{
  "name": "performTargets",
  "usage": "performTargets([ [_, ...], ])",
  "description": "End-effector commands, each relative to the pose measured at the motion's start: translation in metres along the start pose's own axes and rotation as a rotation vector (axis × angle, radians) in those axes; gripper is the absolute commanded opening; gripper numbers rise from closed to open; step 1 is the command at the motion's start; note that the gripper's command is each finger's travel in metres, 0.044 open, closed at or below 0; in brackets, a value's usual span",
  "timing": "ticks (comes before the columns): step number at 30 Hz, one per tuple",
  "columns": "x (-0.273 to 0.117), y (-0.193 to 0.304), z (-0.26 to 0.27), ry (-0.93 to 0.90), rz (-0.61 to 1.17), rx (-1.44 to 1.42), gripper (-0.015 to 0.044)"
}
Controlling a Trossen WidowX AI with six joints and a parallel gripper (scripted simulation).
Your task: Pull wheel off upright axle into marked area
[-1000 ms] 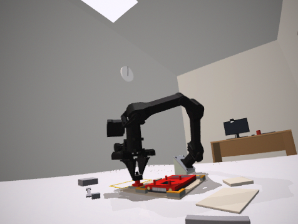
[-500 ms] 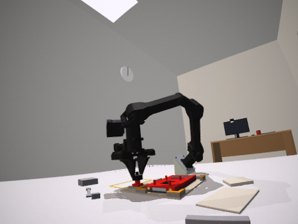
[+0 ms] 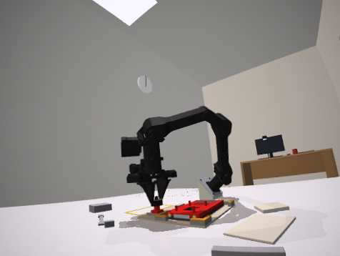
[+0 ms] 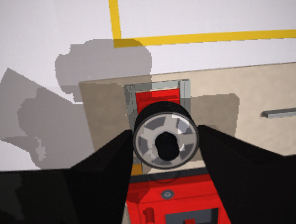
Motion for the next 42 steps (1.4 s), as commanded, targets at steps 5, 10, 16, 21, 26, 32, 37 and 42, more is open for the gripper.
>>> performTargets([
  [5,-0.022,-0.002,-0.003,-0.029,-0.013,0.013,0.0000],
  [10,-0.024,-0.002,-0.003,-0.029,-0.013,0.014,0.0000],
  [16,-0.026,-0.002,-0.003,-0.029,-0.012,0.014,0.0000],
  [21,-0.028,-0.002,-0.004,-0.030,-0.012,0.014,0.0000],
  [26,-0.029,-0.002,-0.004,-0.030,-0.012,0.014,0.0000],
  [32,-0.034,-0.002,-0.004,-0.030,-0.013,0.014,0.0000],
  [37,-0.048,-0.001,-0.004,-0.030,-0.013,0.014,0.0000],
  [42,-0.061,0.000,-0.005,-0.030,-0.013,0.015,0.0000],
])
Point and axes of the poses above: the point midway between the two fingers, 35 mm back from their tips, its own x axis out along the fingers, its own z axis across the jaws, y = z × x, the point moved 5 cm from there along -x, back along the fingers, and after that the axes turned 3 degrees about x, right-handed, at the moved point
